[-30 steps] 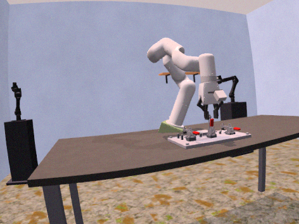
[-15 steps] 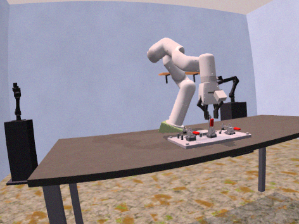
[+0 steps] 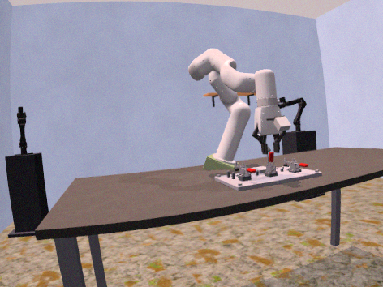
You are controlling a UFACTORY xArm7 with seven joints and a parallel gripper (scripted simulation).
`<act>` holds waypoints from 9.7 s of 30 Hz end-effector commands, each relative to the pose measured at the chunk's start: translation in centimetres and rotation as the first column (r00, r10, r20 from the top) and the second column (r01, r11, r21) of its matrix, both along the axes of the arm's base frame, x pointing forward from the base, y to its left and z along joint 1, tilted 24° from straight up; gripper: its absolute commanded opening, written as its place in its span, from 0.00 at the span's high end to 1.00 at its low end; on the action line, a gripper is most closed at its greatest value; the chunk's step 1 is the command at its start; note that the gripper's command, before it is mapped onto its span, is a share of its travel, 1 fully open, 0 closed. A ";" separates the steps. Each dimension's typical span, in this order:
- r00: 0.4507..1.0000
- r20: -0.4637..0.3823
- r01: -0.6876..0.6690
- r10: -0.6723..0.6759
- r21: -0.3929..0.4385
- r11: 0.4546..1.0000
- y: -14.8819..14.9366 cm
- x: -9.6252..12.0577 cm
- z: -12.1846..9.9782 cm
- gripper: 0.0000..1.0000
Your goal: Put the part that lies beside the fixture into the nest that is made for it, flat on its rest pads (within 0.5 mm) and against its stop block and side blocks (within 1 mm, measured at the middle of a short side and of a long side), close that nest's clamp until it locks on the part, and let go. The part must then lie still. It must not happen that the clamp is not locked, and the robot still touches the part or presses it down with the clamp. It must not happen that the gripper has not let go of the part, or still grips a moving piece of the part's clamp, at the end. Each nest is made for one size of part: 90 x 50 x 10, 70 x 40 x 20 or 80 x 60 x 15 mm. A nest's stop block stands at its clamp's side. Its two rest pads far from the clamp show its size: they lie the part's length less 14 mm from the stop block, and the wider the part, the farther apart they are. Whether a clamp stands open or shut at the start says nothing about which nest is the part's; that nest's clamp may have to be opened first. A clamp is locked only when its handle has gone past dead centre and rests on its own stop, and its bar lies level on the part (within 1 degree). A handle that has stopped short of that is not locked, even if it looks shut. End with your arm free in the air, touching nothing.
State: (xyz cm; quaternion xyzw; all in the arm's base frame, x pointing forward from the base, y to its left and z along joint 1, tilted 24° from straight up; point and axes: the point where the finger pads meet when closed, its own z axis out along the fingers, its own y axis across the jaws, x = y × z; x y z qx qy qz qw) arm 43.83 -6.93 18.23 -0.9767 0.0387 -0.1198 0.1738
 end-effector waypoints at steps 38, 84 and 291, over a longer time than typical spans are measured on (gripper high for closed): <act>1.000 0.003 0.001 -0.001 -0.001 1.000 1.0 1.0 -2.8 1.00; 1.000 0.003 0.001 -0.001 -0.001 1.000 0.9 1.2 -2.7 1.00; 1.000 0.003 0.001 -0.001 -0.001 1.000 -0.4 5.2 0.6 0.53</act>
